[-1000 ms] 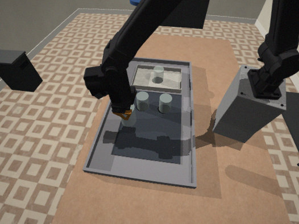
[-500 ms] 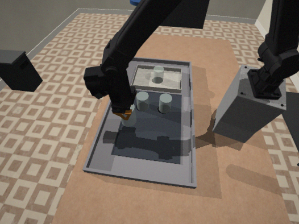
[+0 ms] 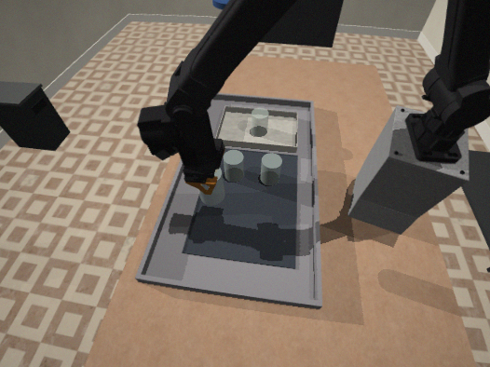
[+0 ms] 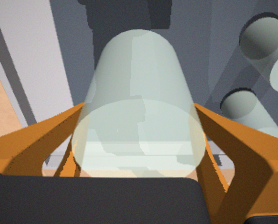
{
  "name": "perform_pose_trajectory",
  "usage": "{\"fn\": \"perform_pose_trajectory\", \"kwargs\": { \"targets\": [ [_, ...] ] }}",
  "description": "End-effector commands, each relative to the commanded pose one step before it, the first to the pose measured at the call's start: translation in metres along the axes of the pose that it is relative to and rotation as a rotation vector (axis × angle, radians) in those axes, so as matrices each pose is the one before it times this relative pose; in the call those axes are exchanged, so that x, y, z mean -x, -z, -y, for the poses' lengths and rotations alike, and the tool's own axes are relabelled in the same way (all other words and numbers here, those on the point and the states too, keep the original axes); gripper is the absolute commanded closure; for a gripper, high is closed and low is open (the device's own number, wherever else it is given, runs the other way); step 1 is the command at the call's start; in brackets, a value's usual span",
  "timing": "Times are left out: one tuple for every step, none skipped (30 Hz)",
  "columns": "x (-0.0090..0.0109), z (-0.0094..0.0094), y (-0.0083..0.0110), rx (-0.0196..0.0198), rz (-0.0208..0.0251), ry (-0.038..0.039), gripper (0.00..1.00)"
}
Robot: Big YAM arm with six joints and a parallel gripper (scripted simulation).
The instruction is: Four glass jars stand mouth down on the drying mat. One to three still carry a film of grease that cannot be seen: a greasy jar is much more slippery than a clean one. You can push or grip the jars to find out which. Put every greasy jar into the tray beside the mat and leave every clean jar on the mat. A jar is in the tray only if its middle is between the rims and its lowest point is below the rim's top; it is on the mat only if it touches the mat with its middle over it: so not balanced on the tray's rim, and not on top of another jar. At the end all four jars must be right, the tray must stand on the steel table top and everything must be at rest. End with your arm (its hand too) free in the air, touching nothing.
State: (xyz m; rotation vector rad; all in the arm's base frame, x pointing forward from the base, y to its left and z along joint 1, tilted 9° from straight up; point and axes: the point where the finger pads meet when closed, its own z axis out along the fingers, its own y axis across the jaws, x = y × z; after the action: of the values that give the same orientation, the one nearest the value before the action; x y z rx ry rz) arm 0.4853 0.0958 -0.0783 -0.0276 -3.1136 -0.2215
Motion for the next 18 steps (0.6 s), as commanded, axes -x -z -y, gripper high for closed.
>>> {"fn": "perform_pose_trajectory", "kwargs": {
  "targets": [
    [0.01958,0.00645,0.03401,0.01118,0.06527,-0.00197,1.00],
    [0.00000,0.00000,0.00000,0.00000,0.00000,0.00000,1.00],
    [0.00000,0.00000,0.00000,0.00000,0.00000,0.00000,1.00],
    [0.00000,0.00000,0.00000,0.00000,0.00000,0.00000,1.00],
    [0.00009,0.00332,0.00000,0.00000,0.00000,0.00000,1.00],
    [0.00009,0.00332,0.00000,0.00000,0.00000,0.00000,1.00],
    [0.00000,0.00000,0.00000,0.00000,0.00000,0.00000,1.00],
    [0.00000,0.00000,0.00000,0.00000,0.00000,0.00000,1.00],
    [0.00008,0.00334,-0.00001,-0.00001,-0.00002,-0.00002,1.00],
    [0.00009,0.00332,0.00000,0.00000,0.00000,0.00000,1.00],
    [0.00009,0.00332,0.00000,0.00000,0.00000,0.00000,1.00],
    [0.00009,0.00332,0.00000,0.00000,0.00000,0.00000,1.00],
    [0.00009,0.00332,0.00000,0.00000,0.00000,0.00000,1.00],
    [0.00009,0.00332,0.00000,0.00000,0.00000,0.00000,1.00],
    [0.00009,0.00332,0.00000,0.00000,0.00000,0.00000,1.00],
    [0.00009,0.00332,0.00000,0.00000,0.00000,0.00000,1.00],
    [0.00009,0.00332,0.00000,0.00000,0.00000,0.00000,1.00],
    [0.00009,0.00332,0.00000,0.00000,0.00000,0.00000,1.00]
  ]
}}
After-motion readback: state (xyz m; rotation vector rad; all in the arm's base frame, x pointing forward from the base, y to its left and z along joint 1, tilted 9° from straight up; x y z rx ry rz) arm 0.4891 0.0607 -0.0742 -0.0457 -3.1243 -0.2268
